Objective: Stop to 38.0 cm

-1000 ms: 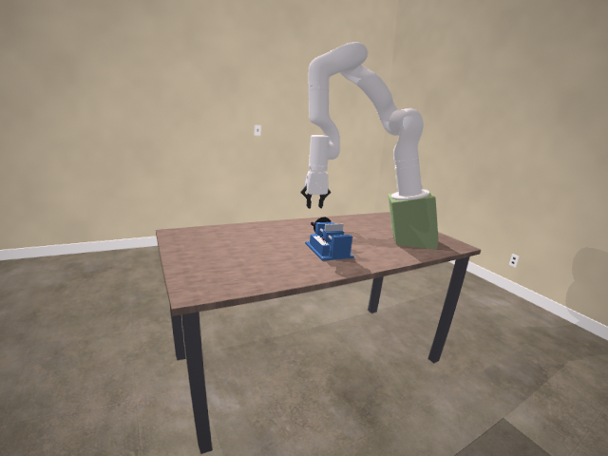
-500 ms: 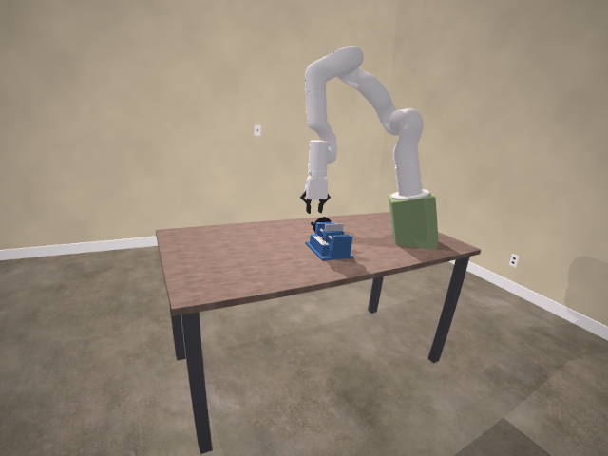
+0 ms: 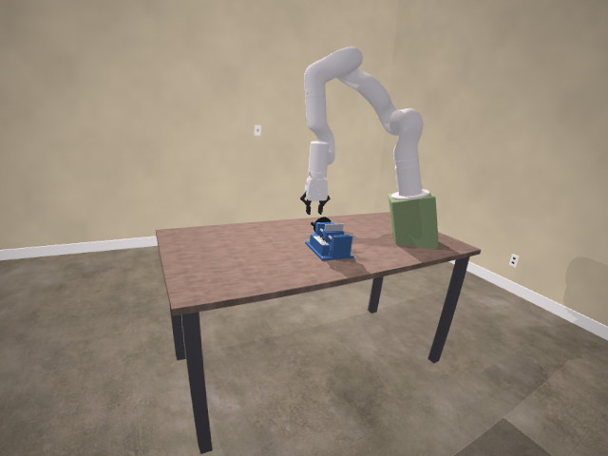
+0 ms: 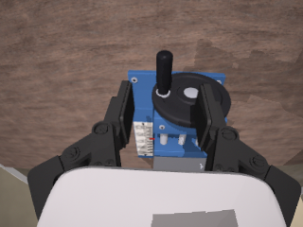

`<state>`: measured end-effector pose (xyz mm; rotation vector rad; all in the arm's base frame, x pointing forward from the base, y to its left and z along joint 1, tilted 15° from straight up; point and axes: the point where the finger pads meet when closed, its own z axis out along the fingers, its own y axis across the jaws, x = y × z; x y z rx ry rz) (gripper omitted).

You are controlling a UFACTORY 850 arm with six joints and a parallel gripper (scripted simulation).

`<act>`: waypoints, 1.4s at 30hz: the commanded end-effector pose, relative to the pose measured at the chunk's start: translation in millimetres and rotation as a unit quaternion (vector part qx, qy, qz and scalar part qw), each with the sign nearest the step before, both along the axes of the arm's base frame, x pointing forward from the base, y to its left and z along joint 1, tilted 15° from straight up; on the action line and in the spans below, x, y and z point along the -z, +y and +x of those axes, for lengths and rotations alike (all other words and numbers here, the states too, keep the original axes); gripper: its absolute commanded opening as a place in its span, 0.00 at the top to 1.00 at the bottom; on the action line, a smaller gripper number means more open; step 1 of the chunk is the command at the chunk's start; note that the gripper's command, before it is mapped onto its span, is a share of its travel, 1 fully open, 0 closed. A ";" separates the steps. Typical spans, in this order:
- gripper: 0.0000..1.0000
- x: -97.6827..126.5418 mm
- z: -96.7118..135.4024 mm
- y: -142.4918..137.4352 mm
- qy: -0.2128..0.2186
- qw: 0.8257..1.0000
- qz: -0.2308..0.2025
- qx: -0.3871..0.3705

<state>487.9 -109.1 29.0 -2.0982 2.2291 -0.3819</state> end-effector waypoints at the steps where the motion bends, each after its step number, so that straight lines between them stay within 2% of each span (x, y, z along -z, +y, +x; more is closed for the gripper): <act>1: 0.43 8.7 2.5 -1.4 -0.003 1.000 0.001 -0.001; 8: 0.43 23.4 5.7 -3.5 -0.003 1.000 0.001 -0.001; 19: 0.43 59.2 13.7 -8.6 -0.003 1.000 0.001 -0.001; 36: 0.43 63.0 14.5 -9.2 -0.003 1.000 0.001 -0.001; 37: 0.94 63.0 14.5 -9.2 -0.003 1.000 0.001 -0.001; 42: 0.94 63.0 14.5 -9.2 -0.003 1.000 0.001 -0.001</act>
